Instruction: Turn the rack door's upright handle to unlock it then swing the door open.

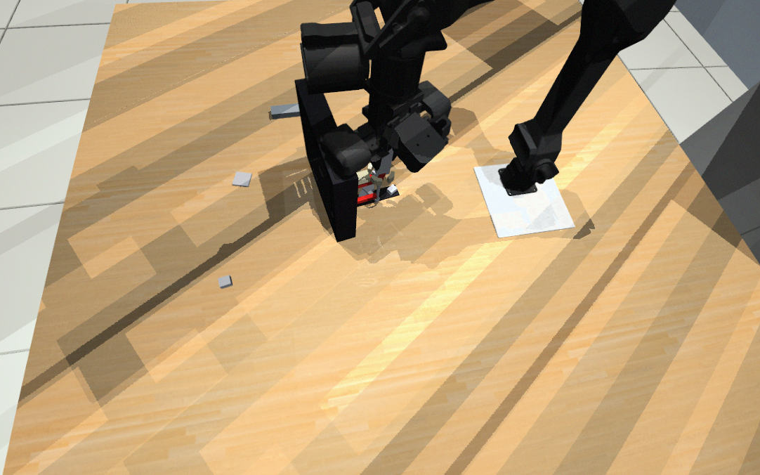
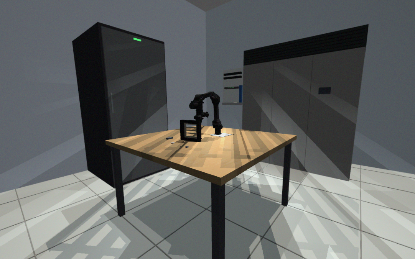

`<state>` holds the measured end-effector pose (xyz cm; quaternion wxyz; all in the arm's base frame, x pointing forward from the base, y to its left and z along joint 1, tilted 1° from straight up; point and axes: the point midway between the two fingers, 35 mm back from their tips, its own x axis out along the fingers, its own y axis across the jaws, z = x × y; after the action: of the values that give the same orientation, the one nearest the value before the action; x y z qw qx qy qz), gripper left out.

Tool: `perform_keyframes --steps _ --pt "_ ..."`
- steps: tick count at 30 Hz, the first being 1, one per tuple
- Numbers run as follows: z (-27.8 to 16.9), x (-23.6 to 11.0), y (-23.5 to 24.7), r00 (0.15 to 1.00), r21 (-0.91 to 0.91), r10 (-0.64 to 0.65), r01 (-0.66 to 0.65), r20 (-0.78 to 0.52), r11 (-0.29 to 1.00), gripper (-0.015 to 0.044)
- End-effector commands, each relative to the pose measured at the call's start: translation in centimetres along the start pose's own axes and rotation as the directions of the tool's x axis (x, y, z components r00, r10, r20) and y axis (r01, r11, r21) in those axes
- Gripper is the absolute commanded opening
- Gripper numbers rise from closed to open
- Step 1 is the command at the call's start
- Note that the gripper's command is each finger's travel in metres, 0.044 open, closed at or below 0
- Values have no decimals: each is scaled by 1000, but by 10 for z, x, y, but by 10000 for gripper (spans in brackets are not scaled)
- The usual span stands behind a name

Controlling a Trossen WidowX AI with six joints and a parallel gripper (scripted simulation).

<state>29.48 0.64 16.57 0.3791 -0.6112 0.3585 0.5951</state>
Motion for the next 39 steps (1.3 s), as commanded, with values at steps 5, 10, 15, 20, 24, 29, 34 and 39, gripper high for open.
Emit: perform_keyframes --steps 5,10,15,20,24,29,34,39 --pt "-2 1 -3 1000 -25 -10 10 -8 1000 70" --pt "-2 1 -3 1000 -25 -10 10 -8 1000 201" --pt "-2 1 -3 1000 -16 -10 10 -8 1000 289" --pt "-2 1 -3 1000 196 -10 11 -8 980 289" --pt "-2 1 -3 1000 386 -10 12 -8 923 289" --pt "-2 1 -3 1000 600 -10 13 -8 800 289" --pt "-2 1 -3 1000 778 -10 13 -8 628 289" --pt "-2 1 -3 1000 908 -10 12 -8 418 289"
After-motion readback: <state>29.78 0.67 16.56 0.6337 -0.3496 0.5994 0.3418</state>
